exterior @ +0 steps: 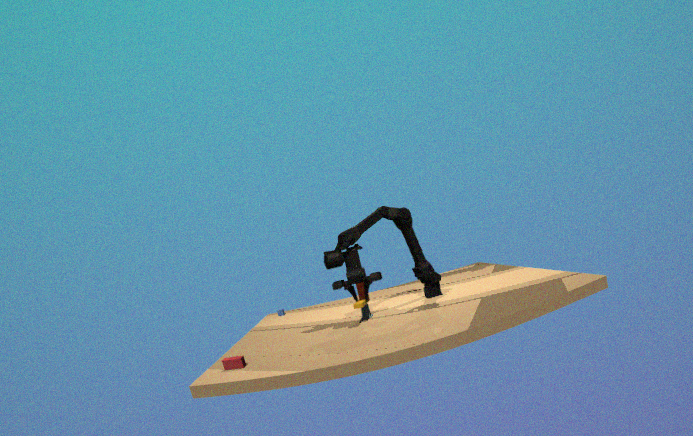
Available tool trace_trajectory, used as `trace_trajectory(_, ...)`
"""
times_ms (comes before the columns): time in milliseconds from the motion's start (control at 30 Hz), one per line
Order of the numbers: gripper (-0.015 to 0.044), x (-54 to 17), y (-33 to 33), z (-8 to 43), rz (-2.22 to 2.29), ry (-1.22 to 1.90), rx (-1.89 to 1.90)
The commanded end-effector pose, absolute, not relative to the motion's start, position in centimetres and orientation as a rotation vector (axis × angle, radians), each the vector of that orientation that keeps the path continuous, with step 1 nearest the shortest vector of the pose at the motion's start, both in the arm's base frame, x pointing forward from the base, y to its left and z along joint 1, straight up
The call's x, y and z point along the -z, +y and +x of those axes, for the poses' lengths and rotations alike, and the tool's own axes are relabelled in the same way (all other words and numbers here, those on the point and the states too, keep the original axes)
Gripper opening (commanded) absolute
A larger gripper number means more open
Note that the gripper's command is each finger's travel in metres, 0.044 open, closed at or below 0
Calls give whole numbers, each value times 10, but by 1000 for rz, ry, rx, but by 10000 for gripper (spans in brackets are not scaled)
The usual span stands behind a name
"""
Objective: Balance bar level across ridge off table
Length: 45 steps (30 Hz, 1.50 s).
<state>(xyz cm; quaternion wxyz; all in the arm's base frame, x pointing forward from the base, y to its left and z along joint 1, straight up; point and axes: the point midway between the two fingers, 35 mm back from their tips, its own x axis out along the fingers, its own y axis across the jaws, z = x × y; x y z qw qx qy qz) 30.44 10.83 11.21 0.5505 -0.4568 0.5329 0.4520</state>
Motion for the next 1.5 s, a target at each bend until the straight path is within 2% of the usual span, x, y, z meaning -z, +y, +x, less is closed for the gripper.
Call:
trace_trajectory(0,0,-111,108,305,-1083,1262,-1068)
trace_trajectory(1467,0,-108,108,305,-1083,1262,-1068)
